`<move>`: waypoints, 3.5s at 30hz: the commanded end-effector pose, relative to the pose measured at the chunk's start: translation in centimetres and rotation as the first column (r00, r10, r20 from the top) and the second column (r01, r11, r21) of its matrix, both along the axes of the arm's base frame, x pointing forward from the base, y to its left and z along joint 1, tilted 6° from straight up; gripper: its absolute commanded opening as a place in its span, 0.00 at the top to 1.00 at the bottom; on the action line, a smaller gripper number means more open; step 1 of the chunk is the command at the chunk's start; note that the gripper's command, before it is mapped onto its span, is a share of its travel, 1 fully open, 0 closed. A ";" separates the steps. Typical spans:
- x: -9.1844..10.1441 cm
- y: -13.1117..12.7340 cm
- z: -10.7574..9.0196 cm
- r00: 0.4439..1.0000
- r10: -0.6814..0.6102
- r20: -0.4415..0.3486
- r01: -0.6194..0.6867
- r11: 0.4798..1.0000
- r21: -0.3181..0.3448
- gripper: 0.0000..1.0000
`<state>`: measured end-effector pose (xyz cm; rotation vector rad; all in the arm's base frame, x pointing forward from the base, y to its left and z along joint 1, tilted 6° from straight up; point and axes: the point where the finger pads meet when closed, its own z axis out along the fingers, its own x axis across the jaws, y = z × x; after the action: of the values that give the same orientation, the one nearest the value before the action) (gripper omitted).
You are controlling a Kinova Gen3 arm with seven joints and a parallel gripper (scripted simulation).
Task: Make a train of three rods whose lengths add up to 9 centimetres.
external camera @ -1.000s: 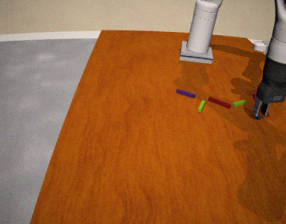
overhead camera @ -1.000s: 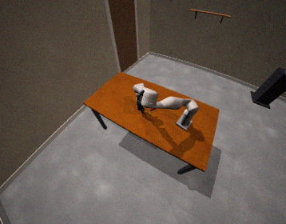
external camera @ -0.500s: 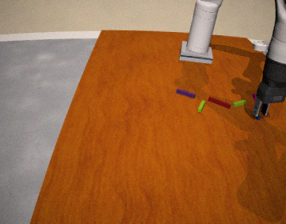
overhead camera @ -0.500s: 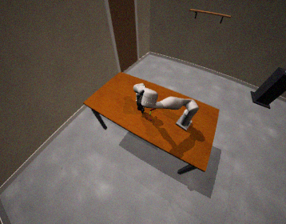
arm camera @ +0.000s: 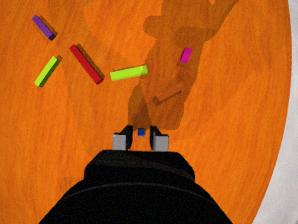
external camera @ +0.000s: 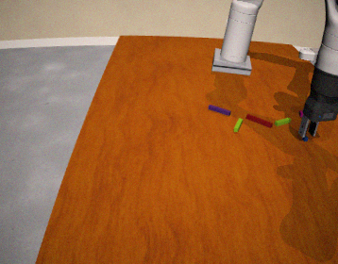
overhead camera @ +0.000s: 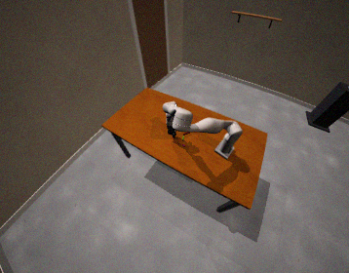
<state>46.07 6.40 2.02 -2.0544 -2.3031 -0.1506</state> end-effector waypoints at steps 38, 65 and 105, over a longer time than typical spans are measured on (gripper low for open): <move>0.1 0.1 -1.1 1.000 0.000 0.002 0.000 1.000 0.000 0.46; 0.1 0.2 -1.6 1.000 0.000 0.002 0.000 1.000 0.000 0.46; 0.1 0.2 -1.6 1.000 0.000 0.002 0.000 1.000 0.000 0.76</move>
<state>46.12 6.58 0.33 -2.0544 -2.3030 -0.1506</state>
